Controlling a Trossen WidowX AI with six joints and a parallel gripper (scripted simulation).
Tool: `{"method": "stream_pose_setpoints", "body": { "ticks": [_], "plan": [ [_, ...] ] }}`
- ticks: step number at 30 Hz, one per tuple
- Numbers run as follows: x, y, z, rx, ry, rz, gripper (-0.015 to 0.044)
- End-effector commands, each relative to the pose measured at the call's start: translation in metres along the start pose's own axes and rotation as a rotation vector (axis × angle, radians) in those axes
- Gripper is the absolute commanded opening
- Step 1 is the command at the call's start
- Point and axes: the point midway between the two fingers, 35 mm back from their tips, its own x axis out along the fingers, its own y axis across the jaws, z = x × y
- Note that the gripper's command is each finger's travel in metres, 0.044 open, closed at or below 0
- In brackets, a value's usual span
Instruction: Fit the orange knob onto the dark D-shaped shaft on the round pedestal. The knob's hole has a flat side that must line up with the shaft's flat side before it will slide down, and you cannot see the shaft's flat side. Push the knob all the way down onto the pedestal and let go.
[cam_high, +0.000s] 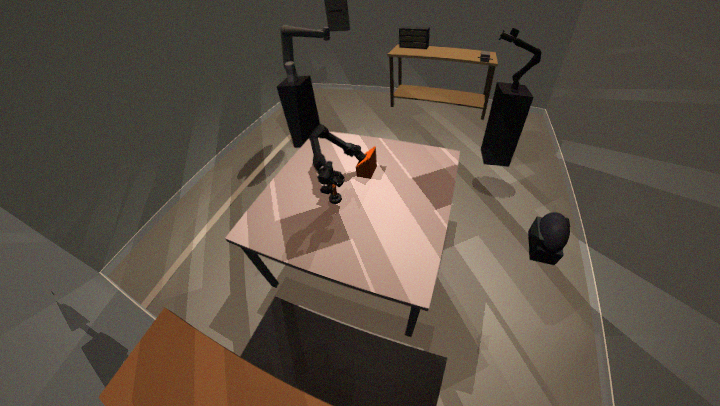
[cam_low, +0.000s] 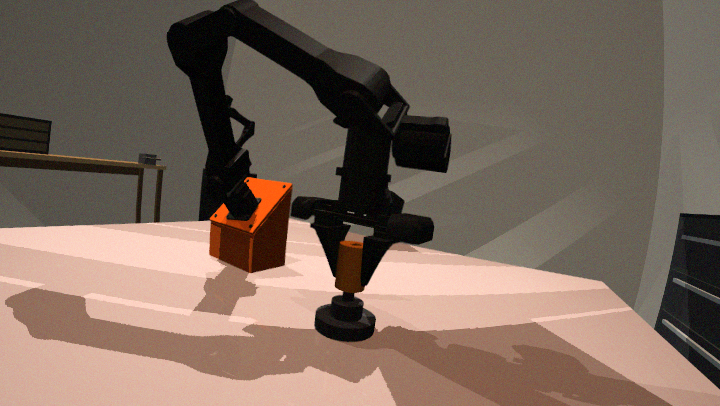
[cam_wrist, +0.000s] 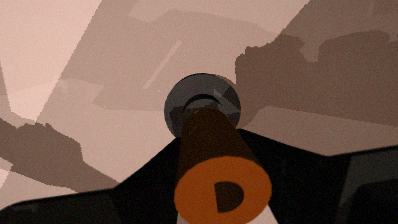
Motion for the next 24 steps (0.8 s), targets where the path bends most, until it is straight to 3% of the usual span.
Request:
{"method": "stream_pose_setpoints", "body": {
  "ticks": [1,24],
  "plan": [
    [-0.0020,-0.0014,0.0013,-0.120,0.003,-0.005,0.0000],
    [-0.0011,-0.0005,0.0003,-0.131,0.003,-0.005,0.0000]
  ]
}}
